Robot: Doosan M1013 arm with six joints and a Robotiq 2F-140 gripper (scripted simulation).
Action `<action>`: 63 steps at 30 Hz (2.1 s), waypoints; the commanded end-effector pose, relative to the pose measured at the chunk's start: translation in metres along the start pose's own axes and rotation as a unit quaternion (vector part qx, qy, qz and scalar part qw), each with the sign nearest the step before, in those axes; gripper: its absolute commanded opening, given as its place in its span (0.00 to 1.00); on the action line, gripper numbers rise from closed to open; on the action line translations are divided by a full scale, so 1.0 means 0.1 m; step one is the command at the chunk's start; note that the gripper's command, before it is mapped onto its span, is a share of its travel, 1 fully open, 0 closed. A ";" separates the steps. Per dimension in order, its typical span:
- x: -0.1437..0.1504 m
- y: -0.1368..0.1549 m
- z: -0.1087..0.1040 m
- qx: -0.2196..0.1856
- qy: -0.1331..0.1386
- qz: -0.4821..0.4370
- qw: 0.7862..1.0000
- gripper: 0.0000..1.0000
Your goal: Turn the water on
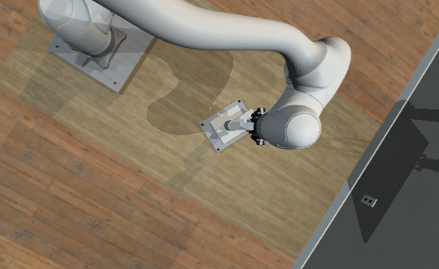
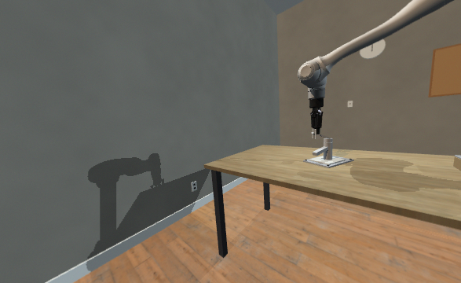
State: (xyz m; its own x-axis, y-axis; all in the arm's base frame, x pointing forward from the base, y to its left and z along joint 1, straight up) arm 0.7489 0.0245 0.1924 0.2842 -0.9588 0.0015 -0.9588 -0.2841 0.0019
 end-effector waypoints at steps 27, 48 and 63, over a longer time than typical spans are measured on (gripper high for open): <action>0.00 0.01 -0.01 0.000 0.000 0.000 1.000 0.00; 0.00 0.01 -0.01 0.000 0.000 0.000 1.000 0.42; 0.00 0.01 -0.01 0.000 0.000 0.000 1.000 0.42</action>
State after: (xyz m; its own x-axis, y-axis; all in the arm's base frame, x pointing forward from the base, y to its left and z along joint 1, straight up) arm 0.7481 0.0240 0.1937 0.2842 -0.9588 0.0016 -0.9588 -0.2842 0.0020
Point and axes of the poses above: the point where the finger pads meet when closed, its own z axis out along the fingers, its own x axis across the jaws, y = z × x, the point moved 7 cm from there along -z, back along the fingers, and after that the axes turned 14 degrees about z, right-handed, at the moved point
